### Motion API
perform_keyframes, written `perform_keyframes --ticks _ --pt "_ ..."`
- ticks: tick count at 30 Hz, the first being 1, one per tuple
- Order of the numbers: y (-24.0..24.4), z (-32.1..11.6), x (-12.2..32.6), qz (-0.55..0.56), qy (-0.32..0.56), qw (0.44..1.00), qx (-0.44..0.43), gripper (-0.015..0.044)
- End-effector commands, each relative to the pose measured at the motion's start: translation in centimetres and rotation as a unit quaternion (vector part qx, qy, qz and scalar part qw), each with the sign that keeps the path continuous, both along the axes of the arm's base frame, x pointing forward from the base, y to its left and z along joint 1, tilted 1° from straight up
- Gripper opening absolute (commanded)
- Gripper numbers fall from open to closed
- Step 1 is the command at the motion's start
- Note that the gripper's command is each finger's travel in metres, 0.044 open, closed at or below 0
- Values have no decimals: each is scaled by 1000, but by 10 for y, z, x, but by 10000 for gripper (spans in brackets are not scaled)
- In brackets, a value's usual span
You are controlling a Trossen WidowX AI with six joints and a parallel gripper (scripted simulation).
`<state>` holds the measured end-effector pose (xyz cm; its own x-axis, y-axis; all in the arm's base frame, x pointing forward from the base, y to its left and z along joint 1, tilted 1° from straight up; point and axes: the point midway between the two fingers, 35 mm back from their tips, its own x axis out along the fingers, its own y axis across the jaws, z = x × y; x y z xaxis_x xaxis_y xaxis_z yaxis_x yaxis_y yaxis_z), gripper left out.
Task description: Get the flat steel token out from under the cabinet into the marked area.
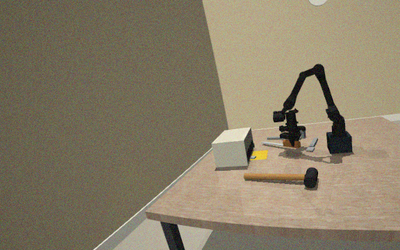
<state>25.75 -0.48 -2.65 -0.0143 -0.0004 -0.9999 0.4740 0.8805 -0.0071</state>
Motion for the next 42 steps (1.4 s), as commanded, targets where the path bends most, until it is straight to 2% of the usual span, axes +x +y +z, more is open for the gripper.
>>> perform_keyframes --ticks 1,42 --pt "4 2 2 -1 -7 1000 -1 0" --pt "45 2 -3 -1 -7 1000 1 0"
